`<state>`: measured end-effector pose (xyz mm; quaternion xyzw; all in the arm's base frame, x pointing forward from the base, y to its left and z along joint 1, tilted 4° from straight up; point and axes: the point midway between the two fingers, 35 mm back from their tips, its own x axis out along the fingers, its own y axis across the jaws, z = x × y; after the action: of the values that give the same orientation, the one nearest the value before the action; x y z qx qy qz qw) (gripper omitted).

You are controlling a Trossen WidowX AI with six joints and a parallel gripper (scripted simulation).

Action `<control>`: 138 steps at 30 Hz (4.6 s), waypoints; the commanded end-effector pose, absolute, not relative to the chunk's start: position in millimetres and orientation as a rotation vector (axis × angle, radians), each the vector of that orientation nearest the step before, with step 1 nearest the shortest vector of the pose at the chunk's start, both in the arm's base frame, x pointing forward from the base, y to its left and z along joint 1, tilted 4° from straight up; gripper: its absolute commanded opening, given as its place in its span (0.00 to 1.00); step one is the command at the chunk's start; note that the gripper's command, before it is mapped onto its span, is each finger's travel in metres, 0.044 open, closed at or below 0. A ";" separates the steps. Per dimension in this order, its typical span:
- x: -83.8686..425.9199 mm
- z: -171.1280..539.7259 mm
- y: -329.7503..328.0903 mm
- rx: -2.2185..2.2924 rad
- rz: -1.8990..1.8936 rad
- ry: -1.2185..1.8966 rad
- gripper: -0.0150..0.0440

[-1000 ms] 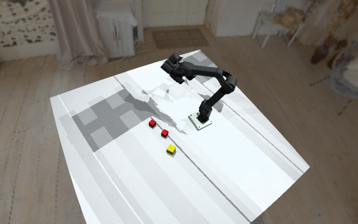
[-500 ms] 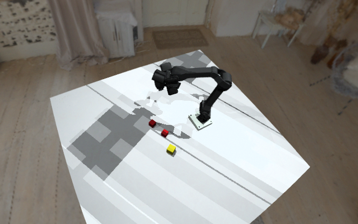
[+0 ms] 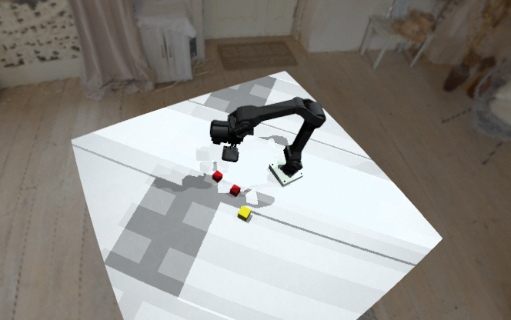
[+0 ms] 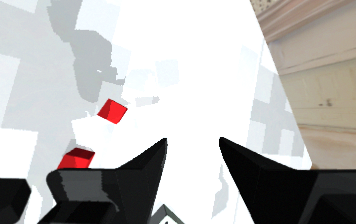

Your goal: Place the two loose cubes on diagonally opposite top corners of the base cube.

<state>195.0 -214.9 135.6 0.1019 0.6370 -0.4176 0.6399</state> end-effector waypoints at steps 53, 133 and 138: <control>263.7 22.6 -82.9 1.028 -0.987 1.378 0.70; 291.6 109.5 -44.0 0.313 -0.241 1.581 0.43; 296.4 106.6 -33.4 0.152 -0.074 1.591 0.43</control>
<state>292.1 -39.5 107.6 0.1031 0.7120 -0.0731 0.6907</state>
